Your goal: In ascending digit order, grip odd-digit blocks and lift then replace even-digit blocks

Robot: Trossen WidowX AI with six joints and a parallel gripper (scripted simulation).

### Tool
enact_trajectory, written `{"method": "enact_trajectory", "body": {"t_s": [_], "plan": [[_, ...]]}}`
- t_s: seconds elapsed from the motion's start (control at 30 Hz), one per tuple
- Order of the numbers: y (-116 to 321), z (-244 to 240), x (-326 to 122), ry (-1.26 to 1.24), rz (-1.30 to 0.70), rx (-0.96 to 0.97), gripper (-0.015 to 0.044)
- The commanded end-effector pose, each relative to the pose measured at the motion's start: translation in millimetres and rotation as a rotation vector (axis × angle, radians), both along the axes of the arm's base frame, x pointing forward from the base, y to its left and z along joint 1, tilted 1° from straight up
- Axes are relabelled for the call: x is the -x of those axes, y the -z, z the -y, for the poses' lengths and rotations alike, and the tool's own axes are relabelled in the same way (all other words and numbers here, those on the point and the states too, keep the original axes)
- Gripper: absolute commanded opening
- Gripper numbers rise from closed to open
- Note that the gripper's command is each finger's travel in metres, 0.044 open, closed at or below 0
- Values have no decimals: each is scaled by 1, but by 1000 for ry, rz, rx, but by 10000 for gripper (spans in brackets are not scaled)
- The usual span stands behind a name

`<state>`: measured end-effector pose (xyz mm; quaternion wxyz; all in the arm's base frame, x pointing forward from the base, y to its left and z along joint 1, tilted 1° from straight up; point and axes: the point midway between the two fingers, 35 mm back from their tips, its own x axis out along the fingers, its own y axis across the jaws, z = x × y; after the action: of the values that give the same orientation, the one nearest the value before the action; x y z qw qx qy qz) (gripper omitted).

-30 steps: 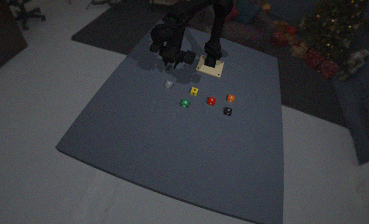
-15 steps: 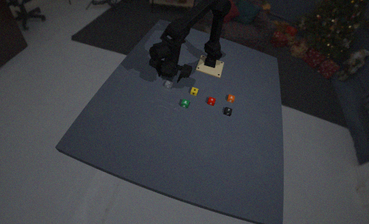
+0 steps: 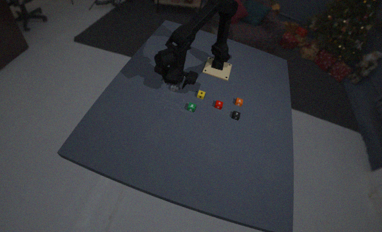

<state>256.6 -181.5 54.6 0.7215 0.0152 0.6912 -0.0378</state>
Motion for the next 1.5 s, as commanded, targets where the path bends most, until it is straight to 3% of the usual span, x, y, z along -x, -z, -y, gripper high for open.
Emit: {"method": "enact_trajectory", "body": {"t_s": [0.0, 0.07, 0.43, 1.47], "plan": [[8, -1, 1, -7, -6, -8, 400], [9, -1, 1, -7, -6, -8, 400], [9, -1, 1, -7, -6, -8, 120], [5, -1, 1, -7, -6, -8, 120]]}}
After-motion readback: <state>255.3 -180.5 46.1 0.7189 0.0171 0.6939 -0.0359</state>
